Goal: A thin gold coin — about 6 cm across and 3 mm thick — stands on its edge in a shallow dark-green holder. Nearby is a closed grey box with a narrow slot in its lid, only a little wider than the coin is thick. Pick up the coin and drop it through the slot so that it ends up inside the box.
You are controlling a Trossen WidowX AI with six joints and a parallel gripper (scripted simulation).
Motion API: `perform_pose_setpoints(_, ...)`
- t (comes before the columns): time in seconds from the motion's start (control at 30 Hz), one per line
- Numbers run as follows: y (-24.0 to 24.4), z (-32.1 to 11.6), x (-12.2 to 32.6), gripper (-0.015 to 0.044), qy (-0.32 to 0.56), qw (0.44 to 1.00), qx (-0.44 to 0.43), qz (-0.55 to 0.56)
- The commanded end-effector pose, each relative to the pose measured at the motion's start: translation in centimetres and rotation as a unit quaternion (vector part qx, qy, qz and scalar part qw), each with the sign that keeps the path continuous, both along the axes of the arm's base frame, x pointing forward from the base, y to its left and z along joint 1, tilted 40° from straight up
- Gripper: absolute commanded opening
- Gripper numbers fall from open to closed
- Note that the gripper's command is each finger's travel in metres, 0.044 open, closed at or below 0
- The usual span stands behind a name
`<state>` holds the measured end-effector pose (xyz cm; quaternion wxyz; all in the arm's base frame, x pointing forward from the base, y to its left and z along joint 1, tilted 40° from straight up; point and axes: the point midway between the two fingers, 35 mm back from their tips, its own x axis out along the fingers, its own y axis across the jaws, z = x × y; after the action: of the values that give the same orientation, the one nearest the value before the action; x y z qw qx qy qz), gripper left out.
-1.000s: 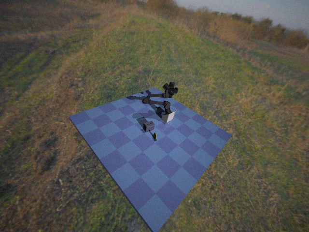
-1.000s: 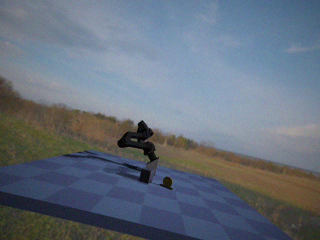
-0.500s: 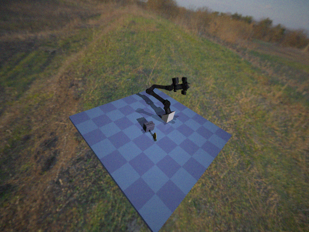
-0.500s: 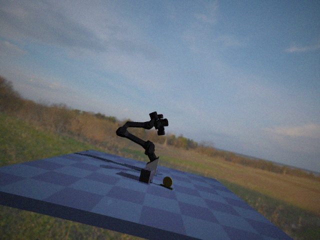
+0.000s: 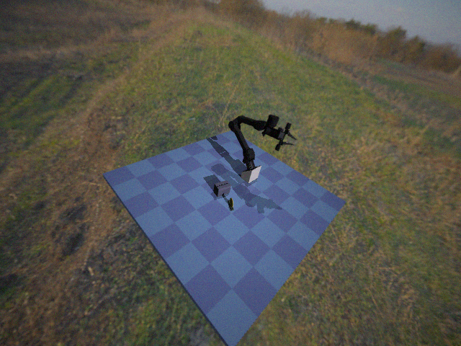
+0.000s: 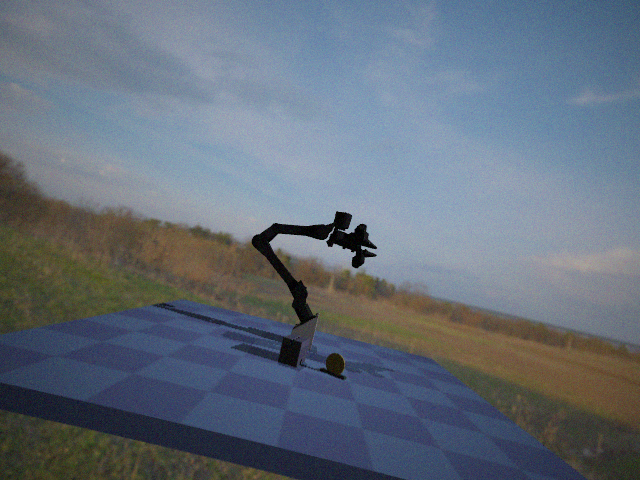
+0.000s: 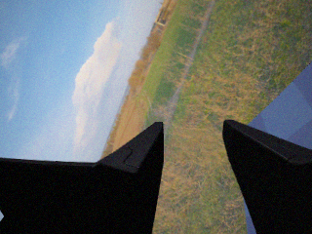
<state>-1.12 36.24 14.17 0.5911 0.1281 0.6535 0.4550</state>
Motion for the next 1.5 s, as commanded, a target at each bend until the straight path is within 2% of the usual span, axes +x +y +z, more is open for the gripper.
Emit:
perform_pose_setpoints(0.0, 0.3, -2.8, 6.0, 0.0161, -0.085, 0.994, -0.064, -0.033)
perform_pose_setpoints(0.2, -2.5, -7.4, 15.3, 0.0161, -0.183, 0.962, -0.196, -0.054)
perform_pose_setpoints(0.43, -8.8, -11.3, 24.2, 0.0161, -0.238, 0.9, -0.365, -0.013)
perform_pose_setpoints(0.6, -15.2, -13.6, 29.4, 0.0161, -0.229, 0.839, -0.489, 0.066)
perform_pose_setpoints(0.77, -22.7, -15.1, 33.2, 0.0161, -0.173, 0.775, -0.583, 0.175)
perform_pose_setpoints(0.9, -27.9, -15.7, 34.8, 0.0161, -0.115, 0.733, -0.618, 0.258)
perform_pose_setpoints(1.17, -27.6, -16.2, 35.1, 0.0161, -0.112, 0.732, -0.619, 0.263)
perform_pose_setpoints(1.3, -29.6, -18.7, 34.9, 0.0161, -0.112, 0.731, -0.619, 0.262)
perform_pose_setpoints(1.47, -29.9, -18.9, 34.9, 0.0161, -0.112, 0.731, -0.62, 0.262)
